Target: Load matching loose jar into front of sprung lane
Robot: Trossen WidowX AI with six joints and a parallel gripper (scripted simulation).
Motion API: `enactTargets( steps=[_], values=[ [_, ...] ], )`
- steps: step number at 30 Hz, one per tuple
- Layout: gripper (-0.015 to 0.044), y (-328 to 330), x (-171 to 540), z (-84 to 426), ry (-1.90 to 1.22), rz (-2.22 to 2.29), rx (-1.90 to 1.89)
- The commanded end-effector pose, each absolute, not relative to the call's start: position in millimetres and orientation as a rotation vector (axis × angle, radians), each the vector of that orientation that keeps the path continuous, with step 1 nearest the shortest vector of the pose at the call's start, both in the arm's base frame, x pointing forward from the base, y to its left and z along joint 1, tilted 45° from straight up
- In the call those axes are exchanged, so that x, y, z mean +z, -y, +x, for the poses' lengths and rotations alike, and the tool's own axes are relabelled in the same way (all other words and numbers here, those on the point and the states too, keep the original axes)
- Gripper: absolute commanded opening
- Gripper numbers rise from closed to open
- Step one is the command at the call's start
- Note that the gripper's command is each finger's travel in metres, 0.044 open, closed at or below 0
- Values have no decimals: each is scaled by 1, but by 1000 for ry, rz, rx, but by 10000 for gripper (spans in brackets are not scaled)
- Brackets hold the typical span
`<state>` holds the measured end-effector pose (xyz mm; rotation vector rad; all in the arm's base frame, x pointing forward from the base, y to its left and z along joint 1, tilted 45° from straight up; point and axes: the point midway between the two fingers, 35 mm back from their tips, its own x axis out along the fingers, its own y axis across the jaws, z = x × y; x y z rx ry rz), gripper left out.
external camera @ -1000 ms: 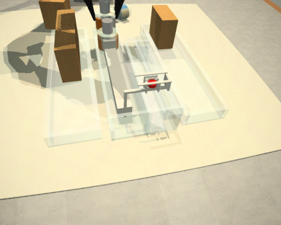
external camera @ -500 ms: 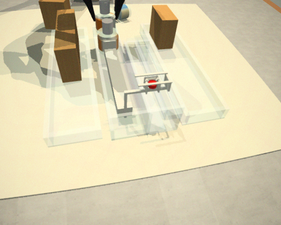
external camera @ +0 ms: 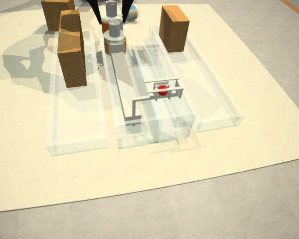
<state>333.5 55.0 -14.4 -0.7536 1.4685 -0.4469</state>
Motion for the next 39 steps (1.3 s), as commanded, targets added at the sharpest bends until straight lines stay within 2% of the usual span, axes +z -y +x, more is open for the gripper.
enactTargets(
  steps=[1, 39],
  values=[
    [0, -54, -15, 339, -1442, -755, -453],
    [0, -45, -23, 338, -1442, -756, -454]
  ],
)
